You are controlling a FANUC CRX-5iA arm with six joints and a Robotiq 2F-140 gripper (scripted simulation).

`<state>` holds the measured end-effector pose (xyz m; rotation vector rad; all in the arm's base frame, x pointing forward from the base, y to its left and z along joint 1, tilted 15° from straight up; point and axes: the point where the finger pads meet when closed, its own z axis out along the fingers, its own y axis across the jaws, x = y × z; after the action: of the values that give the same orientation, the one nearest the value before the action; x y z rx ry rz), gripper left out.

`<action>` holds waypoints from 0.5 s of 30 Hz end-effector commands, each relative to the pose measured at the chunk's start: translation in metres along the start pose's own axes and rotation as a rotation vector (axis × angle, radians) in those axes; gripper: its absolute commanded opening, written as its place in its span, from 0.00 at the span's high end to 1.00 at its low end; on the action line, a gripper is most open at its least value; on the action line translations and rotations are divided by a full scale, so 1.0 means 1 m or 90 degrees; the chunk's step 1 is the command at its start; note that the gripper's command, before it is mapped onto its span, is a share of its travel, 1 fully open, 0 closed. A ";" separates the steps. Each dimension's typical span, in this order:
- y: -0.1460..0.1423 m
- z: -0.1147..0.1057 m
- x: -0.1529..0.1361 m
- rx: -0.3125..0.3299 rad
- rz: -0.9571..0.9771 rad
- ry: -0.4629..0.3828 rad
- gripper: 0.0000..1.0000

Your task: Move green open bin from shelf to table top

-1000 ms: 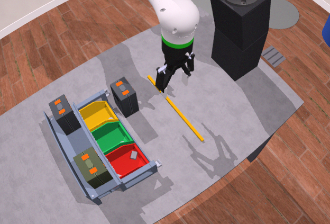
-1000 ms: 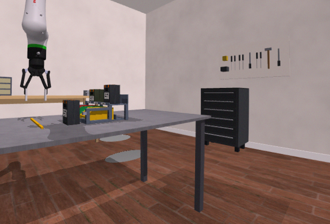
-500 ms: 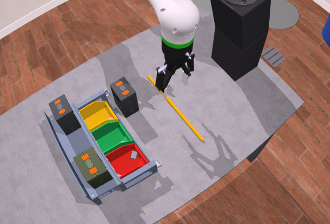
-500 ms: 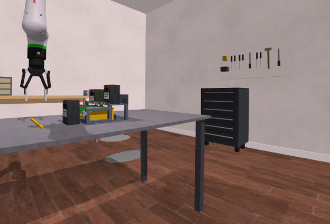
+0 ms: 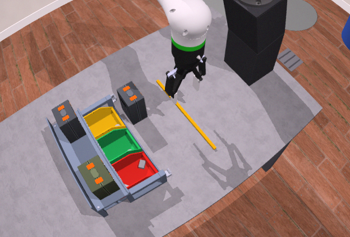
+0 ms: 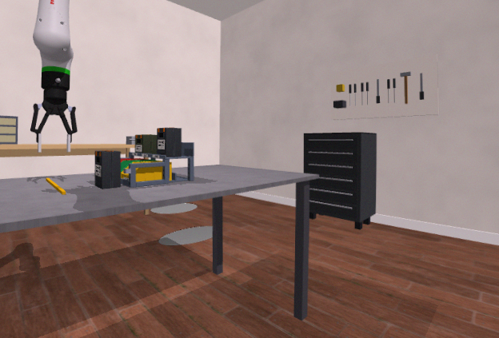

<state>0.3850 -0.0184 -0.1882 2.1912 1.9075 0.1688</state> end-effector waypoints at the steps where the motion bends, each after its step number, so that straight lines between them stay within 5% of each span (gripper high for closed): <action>1: 0.000 0.000 0.000 -0.005 0.000 0.020 0.43; 15: 0.000 0.000 0.000 -0.005 0.000 0.020 0.43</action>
<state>0.3850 -0.0184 -0.1882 2.1912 1.9075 0.1688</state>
